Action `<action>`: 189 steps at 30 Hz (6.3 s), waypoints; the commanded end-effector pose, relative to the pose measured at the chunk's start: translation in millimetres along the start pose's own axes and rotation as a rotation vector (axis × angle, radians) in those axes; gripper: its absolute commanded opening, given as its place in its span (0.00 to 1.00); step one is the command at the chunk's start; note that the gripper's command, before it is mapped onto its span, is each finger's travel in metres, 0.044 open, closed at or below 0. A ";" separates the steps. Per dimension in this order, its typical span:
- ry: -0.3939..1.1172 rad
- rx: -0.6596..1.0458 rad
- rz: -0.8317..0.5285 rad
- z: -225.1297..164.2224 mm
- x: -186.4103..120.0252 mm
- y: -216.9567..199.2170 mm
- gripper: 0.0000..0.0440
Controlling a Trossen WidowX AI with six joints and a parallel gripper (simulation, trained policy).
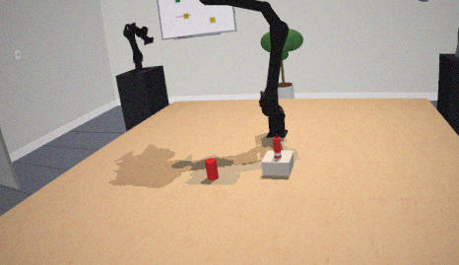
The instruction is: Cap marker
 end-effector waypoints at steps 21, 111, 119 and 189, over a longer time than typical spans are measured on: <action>0.076 -0.050 -0.160 -12.9 -23.1 -10.4 0.55; 0.329 -0.240 -0.892 6.0 -174.3 -67.8 0.70; 0.342 -0.263 -0.957 12.9 -189.8 -72.6 0.70; 0.255 -0.588 -1.484 100.2 -321.9 -109.5 0.72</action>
Point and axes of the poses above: the point midway between the two fingers, 35 mm back from their tips, its own x axis out along the fingers, its own y axis across the jaws, z = x × y, the point moved 9 cm from there along -x, back along the fingers, and after that the axes turned 1 degree about x, right-handed, at the moved point
